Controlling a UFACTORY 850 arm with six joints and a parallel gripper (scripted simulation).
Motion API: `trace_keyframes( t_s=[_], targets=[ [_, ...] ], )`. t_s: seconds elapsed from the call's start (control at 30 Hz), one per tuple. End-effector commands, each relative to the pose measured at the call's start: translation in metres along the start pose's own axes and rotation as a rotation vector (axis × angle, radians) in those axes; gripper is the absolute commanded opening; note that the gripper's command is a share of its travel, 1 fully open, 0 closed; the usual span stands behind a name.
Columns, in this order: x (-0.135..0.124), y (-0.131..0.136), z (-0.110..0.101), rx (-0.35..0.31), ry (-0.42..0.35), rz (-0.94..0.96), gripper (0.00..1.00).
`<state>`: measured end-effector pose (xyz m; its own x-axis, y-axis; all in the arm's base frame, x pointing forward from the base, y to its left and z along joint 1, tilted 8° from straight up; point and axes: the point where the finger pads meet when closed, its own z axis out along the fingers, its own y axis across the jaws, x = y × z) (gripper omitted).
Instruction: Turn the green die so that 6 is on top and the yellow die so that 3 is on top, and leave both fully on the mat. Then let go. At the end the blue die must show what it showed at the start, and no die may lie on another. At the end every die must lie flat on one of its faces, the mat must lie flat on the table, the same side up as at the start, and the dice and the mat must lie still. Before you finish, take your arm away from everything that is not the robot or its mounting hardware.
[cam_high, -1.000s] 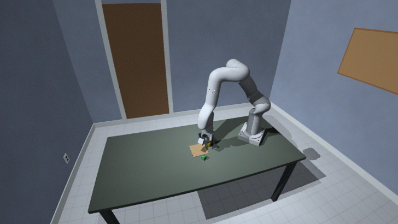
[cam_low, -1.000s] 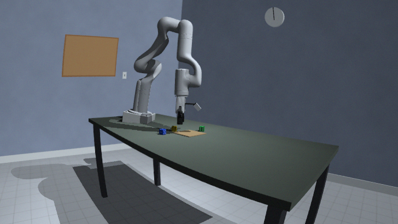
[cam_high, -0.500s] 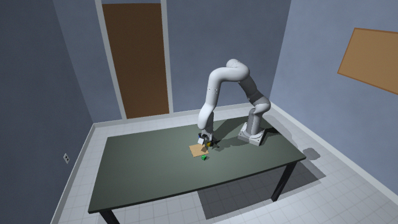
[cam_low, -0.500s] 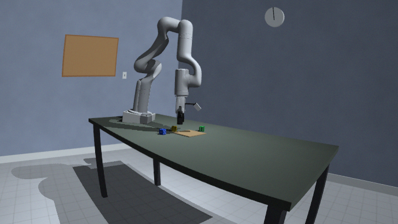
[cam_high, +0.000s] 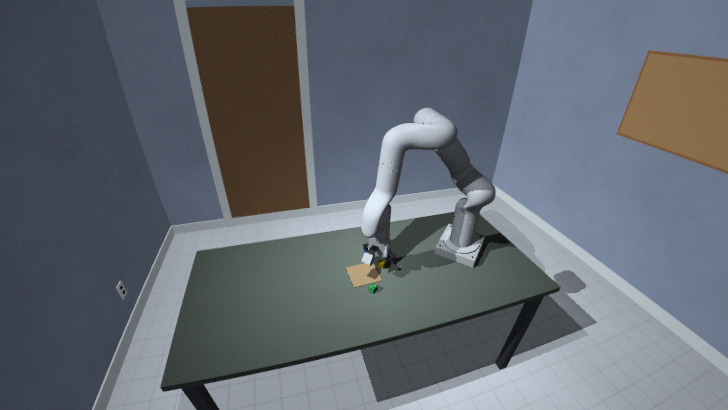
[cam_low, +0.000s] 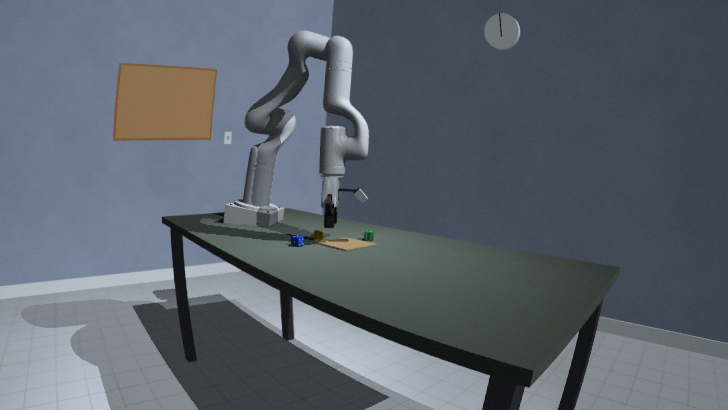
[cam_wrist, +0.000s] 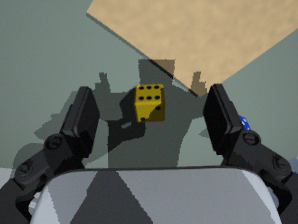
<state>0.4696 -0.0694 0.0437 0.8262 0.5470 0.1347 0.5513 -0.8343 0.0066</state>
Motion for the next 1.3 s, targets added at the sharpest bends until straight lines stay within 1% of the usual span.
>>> trace_keyframes(
  t_s=[0.0, 0.17, 0.23, 0.3, 0.5, 0.73, 0.8, 1.0, 1.13, 1.27],
  targets=[
    [0.004, 0.0, -0.001, -0.001, 0.001, 0.0, 1.0],
    [0.016, -0.003, -0.001, -0.001, 0.001, 0.0, 1.0],
    [0.016, -0.003, -0.001, -0.001, 0.001, 0.0, 1.0],
    [0.024, -0.004, -0.001, -0.001, 0.001, 0.0, 1.0],
    [0.057, -0.011, -0.001, -0.001, 0.001, 0.0, 1.0],
    [0.109, -0.023, -0.001, -0.001, 0.001, 0.0, 1.0],
    [0.109, -0.023, -0.001, -0.001, 0.001, 0.0, 1.0],
    [0.151, -0.032, -0.001, -0.001, 0.001, 0.0, 1.0],
    [0.165, -0.034, -0.001, -0.001, 0.001, 0.0, 1.0],
    [0.167, -0.035, -0.001, -0.001, 0.001, 0.0, 1.0]
  ],
)
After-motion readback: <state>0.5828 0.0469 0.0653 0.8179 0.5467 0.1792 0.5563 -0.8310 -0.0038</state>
